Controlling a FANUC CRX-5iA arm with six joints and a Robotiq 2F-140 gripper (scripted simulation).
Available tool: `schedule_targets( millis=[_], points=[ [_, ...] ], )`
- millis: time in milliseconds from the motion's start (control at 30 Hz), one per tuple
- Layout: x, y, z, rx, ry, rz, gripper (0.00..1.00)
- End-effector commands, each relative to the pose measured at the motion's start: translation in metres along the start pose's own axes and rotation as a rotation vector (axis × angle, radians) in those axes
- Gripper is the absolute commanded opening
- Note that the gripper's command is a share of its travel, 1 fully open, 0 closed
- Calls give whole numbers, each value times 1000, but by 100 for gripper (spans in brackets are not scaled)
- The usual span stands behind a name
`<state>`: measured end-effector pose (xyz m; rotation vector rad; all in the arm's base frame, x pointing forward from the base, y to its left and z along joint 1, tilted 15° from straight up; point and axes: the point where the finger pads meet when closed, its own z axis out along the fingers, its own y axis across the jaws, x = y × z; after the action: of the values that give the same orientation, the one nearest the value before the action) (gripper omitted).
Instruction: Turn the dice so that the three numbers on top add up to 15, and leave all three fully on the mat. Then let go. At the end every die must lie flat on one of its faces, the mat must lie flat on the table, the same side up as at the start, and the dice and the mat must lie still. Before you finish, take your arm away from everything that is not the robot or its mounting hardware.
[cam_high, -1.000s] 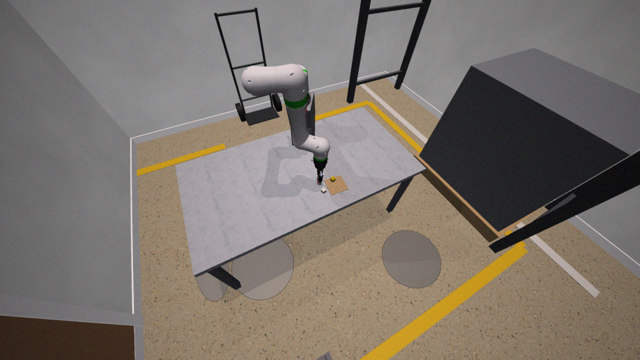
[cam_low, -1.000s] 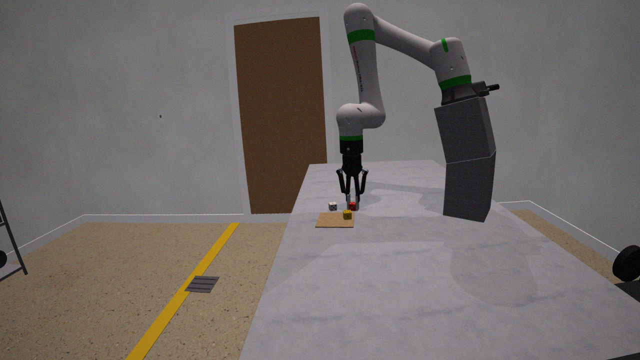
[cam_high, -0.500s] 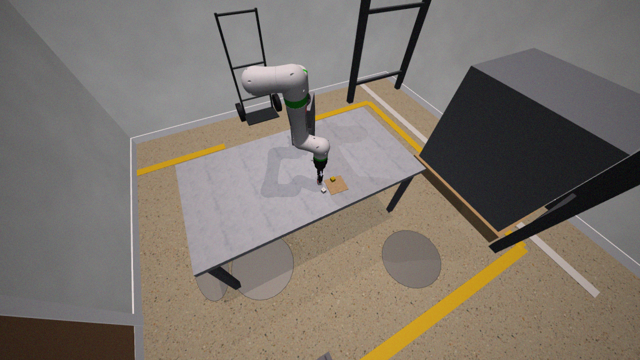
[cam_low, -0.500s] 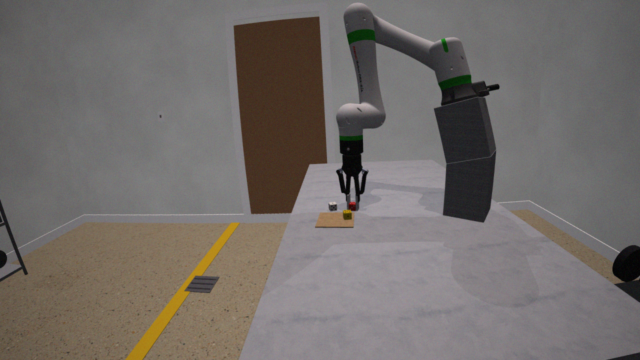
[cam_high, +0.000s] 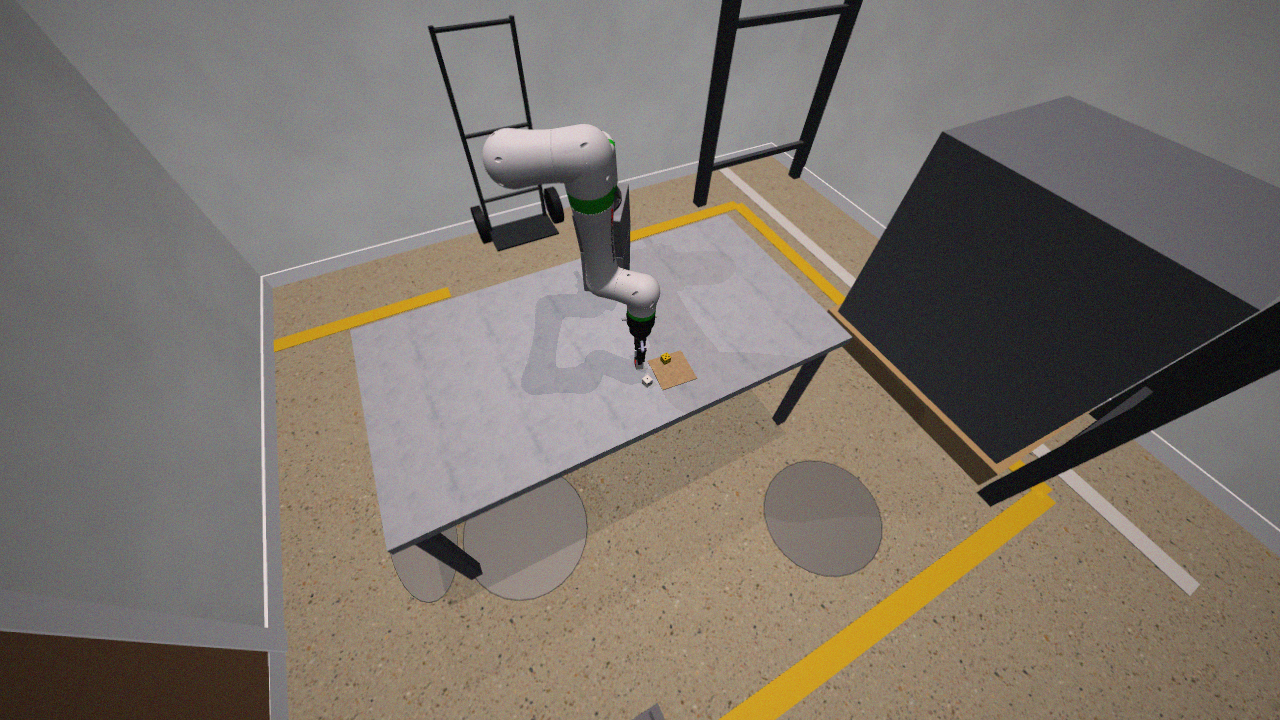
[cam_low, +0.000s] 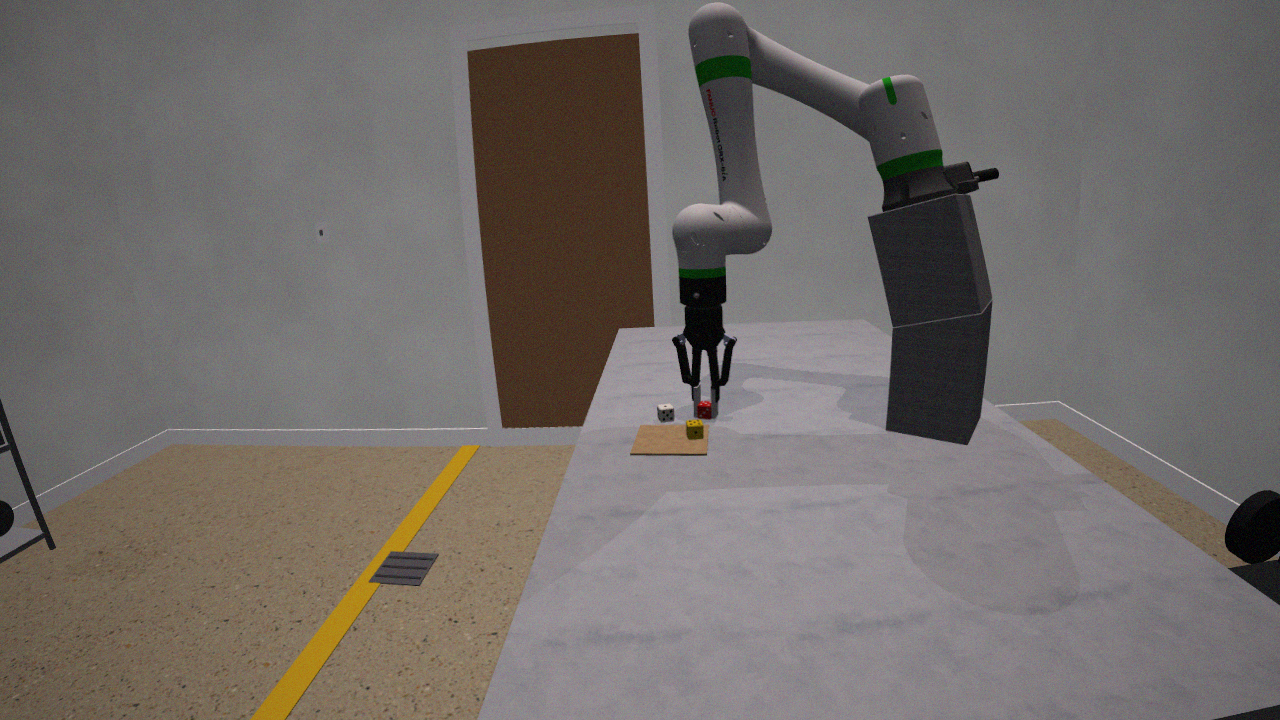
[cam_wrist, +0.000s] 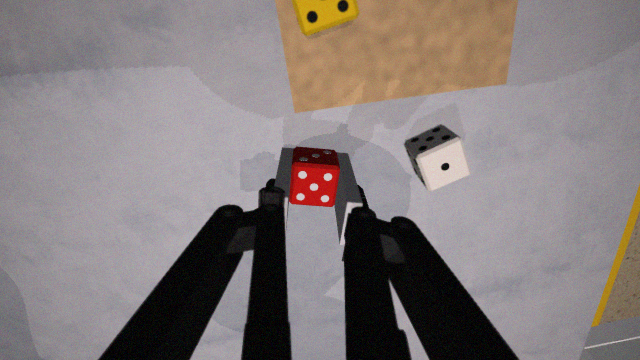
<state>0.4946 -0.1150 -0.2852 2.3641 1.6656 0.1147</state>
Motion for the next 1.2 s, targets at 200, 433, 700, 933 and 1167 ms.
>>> schedule_targets(
  millis=[200,433,700,933,1167],
  points=[
    [0,0,-64,1,0,0,16],
    [0,0,-87,1,0,0,16],
    [0,0,-94,1,0,0,16],
    [0,0,-94,0,0,1,16],
    [16,26,-94,-22,-6,211,16]
  ],
)
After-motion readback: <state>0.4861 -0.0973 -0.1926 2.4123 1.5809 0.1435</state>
